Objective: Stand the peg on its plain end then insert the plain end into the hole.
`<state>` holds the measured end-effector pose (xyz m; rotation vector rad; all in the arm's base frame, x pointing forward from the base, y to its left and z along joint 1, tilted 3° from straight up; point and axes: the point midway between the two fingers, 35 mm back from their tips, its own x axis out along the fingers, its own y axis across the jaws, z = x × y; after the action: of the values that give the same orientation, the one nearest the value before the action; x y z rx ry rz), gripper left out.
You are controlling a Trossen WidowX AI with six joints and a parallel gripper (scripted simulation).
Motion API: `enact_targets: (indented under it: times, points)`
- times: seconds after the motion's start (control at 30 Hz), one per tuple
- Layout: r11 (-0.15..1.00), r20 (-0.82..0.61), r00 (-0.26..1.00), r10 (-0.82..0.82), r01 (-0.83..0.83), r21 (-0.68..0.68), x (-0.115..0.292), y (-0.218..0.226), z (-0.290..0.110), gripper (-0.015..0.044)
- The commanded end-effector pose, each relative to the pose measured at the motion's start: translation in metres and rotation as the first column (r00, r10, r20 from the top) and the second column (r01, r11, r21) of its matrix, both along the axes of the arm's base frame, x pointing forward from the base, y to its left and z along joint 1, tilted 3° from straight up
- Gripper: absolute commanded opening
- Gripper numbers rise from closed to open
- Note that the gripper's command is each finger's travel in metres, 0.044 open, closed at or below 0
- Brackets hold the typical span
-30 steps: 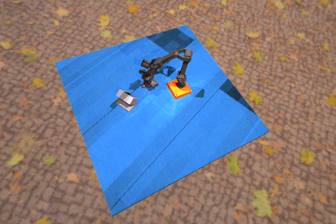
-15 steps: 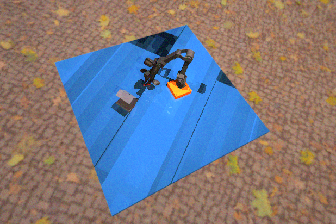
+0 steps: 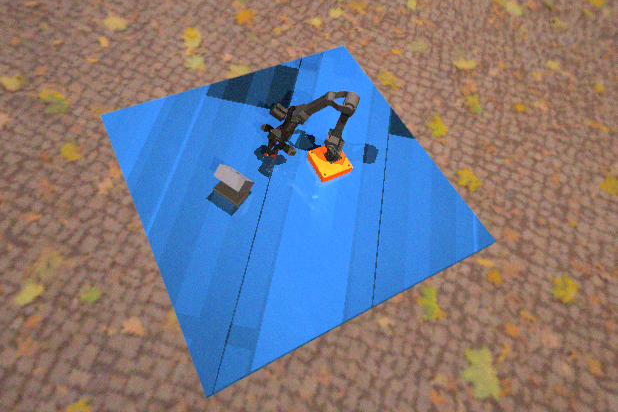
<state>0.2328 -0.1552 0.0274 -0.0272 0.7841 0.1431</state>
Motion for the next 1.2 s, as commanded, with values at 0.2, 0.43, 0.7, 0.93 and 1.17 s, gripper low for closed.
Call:
enact_targets:
  times: [0.2, 0.43, 0.7, 0.93, 1.17]
  points:
    - [1.0, 0.088, 0.996, 0.0, -0.001, 0.007, -0.007, -0.001, 0.003, 0.0051]
    - [1.0, 0.147, 0.989, -0.003, 0.0, 0.015, -0.011, -0.001, 0.003, 0.0051]
    - [1.0, 0.214, 0.977, -0.007, 0.001, 0.025, -0.017, -0.002, 0.004, 0.0051]
    - [0.999, 0.272, 0.962, -0.011, 0.002, 0.034, -0.022, -0.003, 0.004, 0.0051]
    - [0.999, 0.329, 0.944, -0.015, 0.001, 0.042, -0.026, -0.003, 0.003, 0.0051]
